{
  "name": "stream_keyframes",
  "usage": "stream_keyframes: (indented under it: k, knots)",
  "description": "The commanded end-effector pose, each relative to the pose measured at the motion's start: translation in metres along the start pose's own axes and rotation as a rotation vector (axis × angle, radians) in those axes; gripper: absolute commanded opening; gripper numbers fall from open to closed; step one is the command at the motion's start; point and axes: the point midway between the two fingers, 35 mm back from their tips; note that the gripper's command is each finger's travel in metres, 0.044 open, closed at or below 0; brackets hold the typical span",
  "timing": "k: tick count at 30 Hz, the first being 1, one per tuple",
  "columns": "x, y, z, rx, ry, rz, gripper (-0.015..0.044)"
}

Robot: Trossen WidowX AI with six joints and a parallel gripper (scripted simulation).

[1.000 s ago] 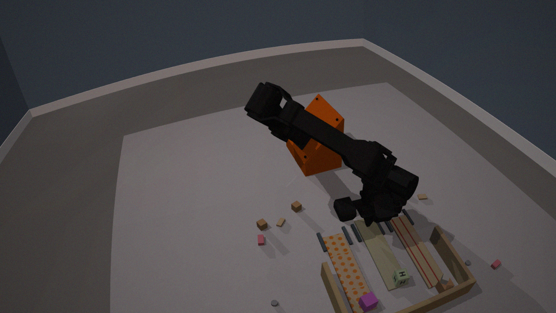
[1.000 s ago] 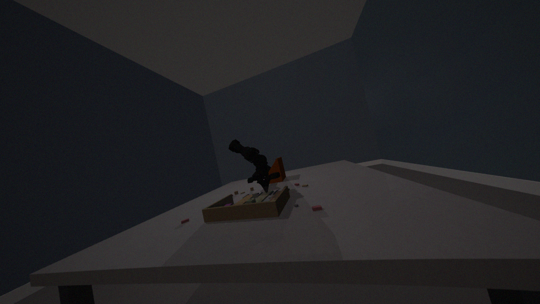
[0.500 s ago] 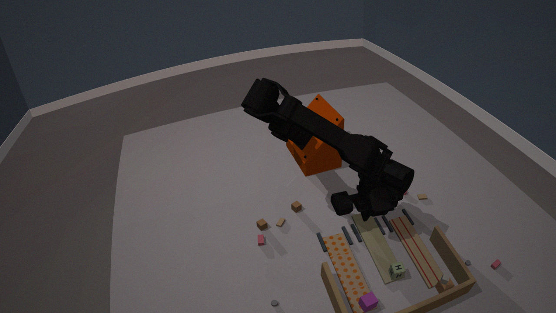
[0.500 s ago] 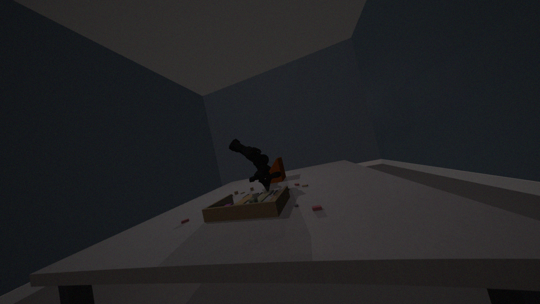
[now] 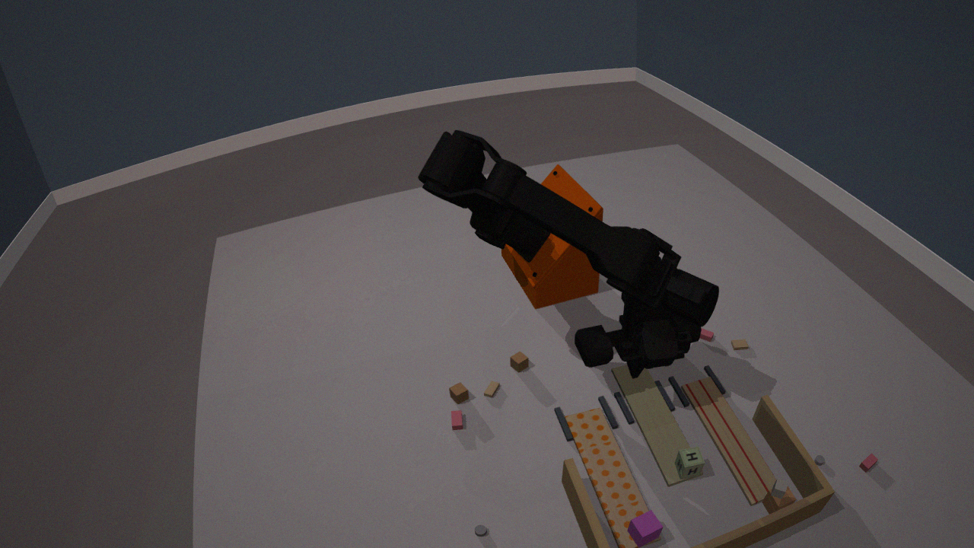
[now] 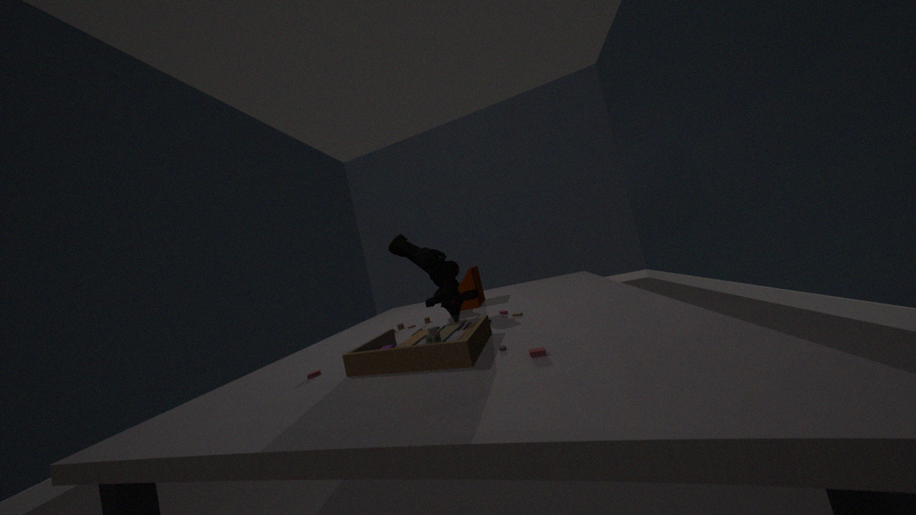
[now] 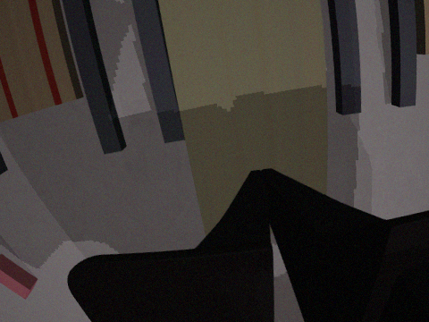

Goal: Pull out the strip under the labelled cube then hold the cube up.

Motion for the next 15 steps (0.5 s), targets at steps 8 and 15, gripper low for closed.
stream_keyframes:
  k: [8,15]
  knots:
    - [0.025,-0.005,-0.005,0.008,0.009,0.027,0.0]
    - [0.035,-0.005,-0.007,0.008,0.01,0.028,0.0]
Point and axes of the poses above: the point midway between the two fingers, 35 mm back from their tips, its own y axis back along the fingers, its own z axis across the jaws, x = y × z, and after that the axes turned 9 degrees about -y, right-handed
